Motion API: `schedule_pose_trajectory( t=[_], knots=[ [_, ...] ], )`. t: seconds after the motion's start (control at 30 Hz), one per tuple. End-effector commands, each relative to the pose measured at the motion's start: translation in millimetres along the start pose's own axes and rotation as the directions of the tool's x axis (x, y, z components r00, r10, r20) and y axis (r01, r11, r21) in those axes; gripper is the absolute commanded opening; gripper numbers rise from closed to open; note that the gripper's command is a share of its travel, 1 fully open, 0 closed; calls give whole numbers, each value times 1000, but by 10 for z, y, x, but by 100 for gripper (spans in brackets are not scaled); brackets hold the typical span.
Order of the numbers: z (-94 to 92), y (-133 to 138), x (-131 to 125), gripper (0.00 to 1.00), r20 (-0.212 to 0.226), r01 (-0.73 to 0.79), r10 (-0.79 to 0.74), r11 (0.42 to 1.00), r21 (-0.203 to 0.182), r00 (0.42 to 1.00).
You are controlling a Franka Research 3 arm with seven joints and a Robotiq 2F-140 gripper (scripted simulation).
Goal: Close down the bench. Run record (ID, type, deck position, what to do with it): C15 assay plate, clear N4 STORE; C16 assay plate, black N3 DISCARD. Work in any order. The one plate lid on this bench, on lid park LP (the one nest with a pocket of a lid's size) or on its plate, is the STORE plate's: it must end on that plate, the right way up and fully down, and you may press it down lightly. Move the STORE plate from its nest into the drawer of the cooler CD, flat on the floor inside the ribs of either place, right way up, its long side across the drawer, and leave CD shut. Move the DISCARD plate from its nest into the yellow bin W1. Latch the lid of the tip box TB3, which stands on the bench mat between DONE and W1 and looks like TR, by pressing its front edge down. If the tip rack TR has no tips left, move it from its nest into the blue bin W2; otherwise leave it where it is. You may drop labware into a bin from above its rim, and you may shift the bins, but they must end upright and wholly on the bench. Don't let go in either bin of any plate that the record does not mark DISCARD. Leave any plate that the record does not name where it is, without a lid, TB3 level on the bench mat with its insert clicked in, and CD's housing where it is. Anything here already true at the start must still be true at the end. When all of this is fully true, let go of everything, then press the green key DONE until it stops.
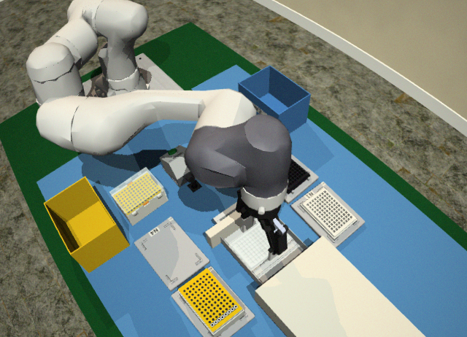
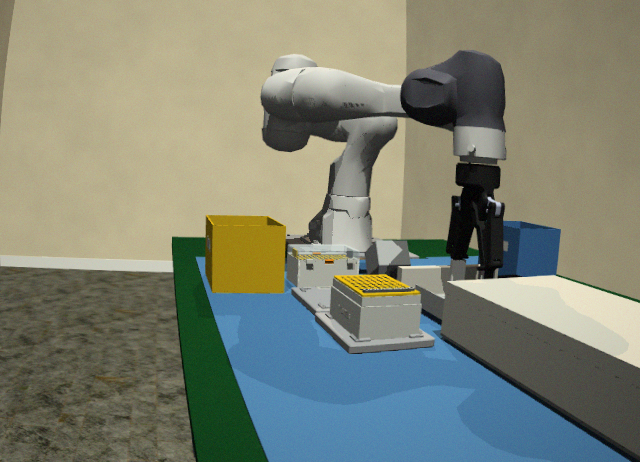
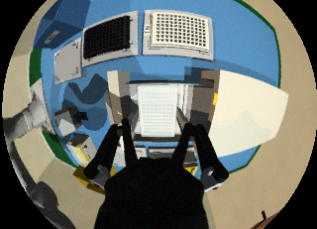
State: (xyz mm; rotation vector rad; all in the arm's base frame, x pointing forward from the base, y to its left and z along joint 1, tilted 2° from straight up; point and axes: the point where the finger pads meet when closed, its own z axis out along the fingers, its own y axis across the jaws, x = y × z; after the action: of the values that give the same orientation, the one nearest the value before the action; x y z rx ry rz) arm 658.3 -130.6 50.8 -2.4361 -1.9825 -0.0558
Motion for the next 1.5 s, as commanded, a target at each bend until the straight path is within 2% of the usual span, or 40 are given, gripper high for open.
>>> schedule_pose_trajectory(
  t=[0.0, 1.47],
  knots=[
    [-47, 8, 9, 61, 1, -2, 2, 1000, -3, 1000],
    [-553, 6, 10, 61, 1, -2, 2, 1000, -3, 1000]
  ],
)
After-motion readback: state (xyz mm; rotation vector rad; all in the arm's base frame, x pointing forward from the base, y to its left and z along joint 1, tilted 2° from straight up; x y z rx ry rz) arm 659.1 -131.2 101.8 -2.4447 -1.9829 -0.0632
